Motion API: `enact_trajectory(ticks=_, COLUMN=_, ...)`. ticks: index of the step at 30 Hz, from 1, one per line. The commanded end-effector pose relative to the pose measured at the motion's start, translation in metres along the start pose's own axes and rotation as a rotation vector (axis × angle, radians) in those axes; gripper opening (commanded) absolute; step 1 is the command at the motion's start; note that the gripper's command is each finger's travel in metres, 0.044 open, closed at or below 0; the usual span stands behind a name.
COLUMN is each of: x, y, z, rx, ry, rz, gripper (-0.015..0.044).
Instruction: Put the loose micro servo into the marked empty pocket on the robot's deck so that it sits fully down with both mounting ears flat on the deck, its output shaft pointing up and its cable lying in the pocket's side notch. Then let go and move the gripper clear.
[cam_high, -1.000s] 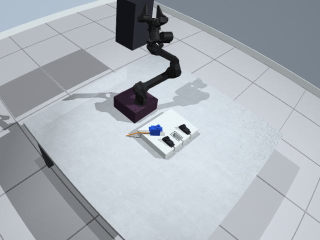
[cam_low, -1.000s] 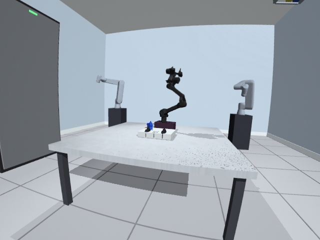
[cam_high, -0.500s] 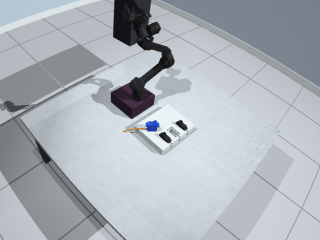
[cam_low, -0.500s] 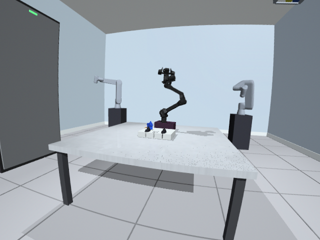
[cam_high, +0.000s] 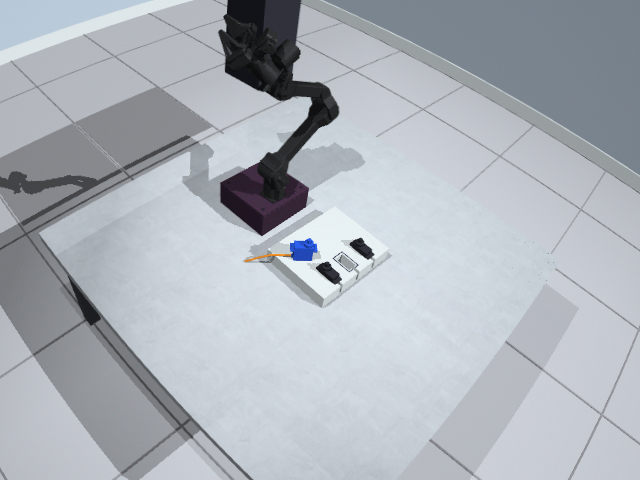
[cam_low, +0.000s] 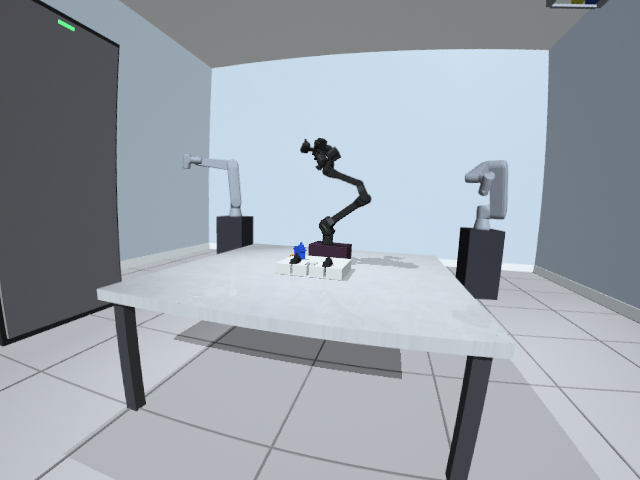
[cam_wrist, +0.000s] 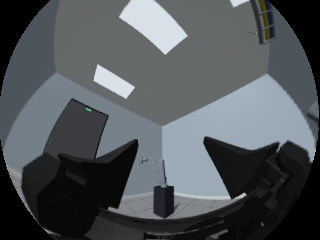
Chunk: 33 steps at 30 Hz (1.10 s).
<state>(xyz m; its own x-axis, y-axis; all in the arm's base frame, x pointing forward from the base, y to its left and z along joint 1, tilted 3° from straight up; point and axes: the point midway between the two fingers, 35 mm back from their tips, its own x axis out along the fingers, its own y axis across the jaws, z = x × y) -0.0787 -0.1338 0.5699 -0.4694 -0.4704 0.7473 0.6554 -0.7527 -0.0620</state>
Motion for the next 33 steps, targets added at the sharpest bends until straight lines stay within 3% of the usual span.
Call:
enact_trajectory(ticks=1, x=0.002, y=0.033, z=-0.021, rx=0.095, ry=0.072, rz=0.111, gripper=0.0440)
enact_trajectory(ticks=15, x=-0.018, y=0.127, z=-0.070, rx=0.372, ry=0.322, rz=0.402, gripper=0.0440)
enact_trajectory(ticks=33, x=-0.091, y=0.229, z=-0.107, rx=0.632, ry=0.708, rz=0.694, gripper=0.0440)
